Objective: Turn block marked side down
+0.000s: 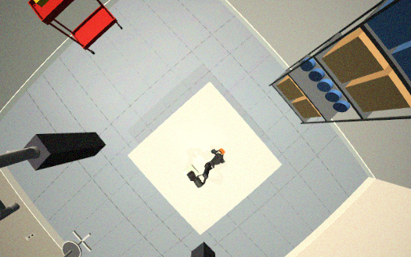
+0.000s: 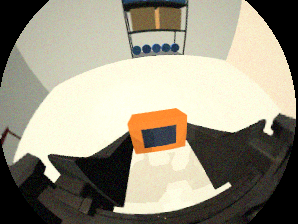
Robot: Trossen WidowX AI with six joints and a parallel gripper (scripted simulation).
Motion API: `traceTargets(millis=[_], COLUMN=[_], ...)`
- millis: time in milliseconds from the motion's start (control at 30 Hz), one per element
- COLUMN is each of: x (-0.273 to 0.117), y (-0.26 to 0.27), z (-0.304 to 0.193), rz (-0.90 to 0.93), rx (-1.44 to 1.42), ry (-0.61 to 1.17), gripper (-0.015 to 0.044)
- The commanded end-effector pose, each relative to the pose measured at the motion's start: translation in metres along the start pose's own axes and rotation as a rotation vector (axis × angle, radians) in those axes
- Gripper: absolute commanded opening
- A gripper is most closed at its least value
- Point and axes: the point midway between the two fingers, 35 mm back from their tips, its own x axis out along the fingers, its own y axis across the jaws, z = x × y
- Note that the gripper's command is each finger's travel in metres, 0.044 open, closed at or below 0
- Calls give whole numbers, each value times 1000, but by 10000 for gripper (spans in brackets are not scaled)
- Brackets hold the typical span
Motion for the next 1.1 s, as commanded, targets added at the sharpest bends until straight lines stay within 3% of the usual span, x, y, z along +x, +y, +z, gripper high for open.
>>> traceTargets(millis=[0, 400, 1000, 1067], x=[-1, -17, -19, -19], y=[1, 3, 3, 3], z=[-12, -16, -13, -13], rz=[4, 6, 6, 6], rx=[9, 3, 3, 3], ry=[-26, -190, -219, -219], gripper=[0, 0, 0, 53])
